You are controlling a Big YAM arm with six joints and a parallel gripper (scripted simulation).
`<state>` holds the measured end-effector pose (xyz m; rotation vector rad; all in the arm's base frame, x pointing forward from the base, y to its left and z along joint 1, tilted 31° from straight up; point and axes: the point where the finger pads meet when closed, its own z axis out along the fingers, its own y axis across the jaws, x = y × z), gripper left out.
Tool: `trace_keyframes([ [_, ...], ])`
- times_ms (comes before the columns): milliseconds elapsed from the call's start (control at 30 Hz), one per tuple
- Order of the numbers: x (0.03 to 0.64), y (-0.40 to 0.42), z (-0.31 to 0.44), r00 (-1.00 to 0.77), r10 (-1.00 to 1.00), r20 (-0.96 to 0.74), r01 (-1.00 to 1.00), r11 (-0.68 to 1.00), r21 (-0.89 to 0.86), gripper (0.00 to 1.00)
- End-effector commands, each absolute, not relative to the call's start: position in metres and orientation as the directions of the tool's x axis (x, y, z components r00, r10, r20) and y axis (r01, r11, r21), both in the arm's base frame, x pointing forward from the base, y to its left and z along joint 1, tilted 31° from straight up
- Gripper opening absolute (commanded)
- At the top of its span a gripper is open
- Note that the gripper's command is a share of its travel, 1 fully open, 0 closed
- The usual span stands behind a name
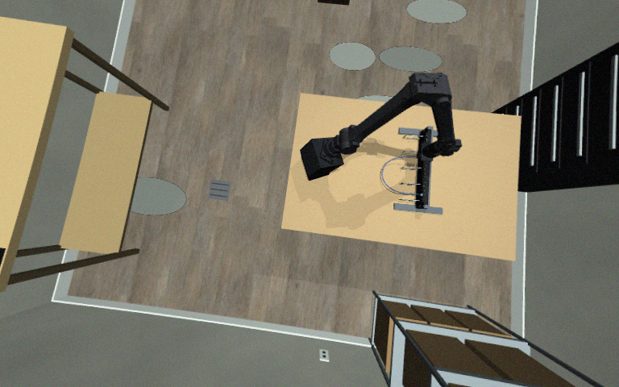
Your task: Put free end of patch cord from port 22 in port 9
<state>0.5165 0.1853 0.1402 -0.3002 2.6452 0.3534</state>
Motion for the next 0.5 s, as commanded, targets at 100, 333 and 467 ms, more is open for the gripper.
trace_keyframes([
  [100,0.5361,0.1878,0.1848,-0.834,-0.131,-0.536,-0.275,0.941,0.198,0.00],
  [333,0.5365,0.1882,0.1858,-0.832,-0.131,-0.539,-0.277,0.940,0.198,0.00],
  [467,0.5365,0.1885,0.1862,-0.831,-0.132,-0.541,-0.278,0.940,0.198,0.00],
])
